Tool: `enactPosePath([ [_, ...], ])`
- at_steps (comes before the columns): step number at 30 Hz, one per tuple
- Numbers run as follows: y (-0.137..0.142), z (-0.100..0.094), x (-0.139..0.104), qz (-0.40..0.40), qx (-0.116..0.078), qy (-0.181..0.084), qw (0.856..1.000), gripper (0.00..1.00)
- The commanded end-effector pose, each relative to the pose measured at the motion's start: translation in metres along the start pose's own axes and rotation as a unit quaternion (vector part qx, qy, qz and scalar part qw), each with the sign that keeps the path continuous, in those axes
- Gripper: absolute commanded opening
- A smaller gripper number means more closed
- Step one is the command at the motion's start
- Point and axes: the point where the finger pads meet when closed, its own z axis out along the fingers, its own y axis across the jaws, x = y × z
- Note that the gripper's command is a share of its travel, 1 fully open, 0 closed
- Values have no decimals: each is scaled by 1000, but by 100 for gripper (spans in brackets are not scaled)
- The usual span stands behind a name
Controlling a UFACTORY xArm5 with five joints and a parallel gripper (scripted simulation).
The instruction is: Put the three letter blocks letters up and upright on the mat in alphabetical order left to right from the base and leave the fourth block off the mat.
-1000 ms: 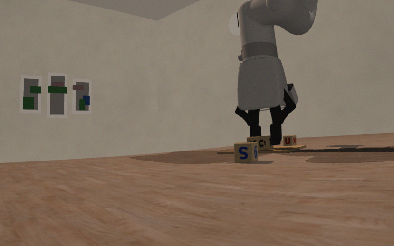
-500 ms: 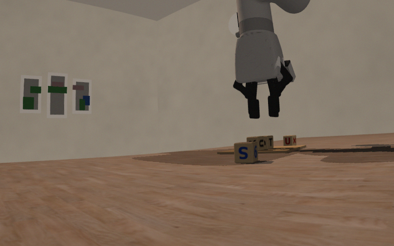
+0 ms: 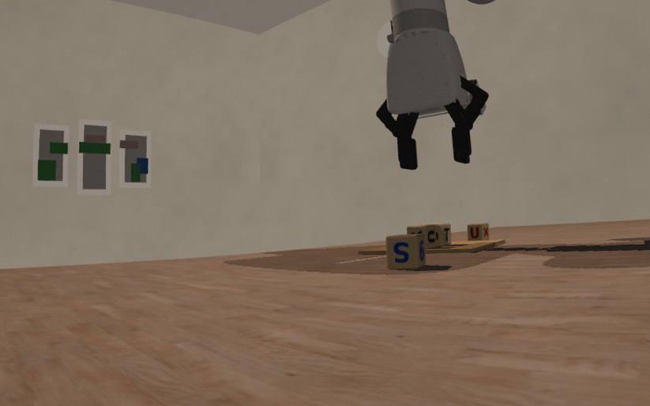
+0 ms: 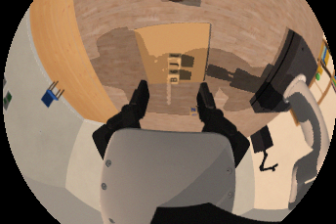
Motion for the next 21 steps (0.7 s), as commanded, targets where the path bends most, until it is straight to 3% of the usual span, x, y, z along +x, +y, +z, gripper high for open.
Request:
enactPosePath([
  [1, -1, -2, 0, 0, 2, 0, 1000, 100],
  [21, 0, 5, -2, 5, 2, 0, 1000, 100],
])
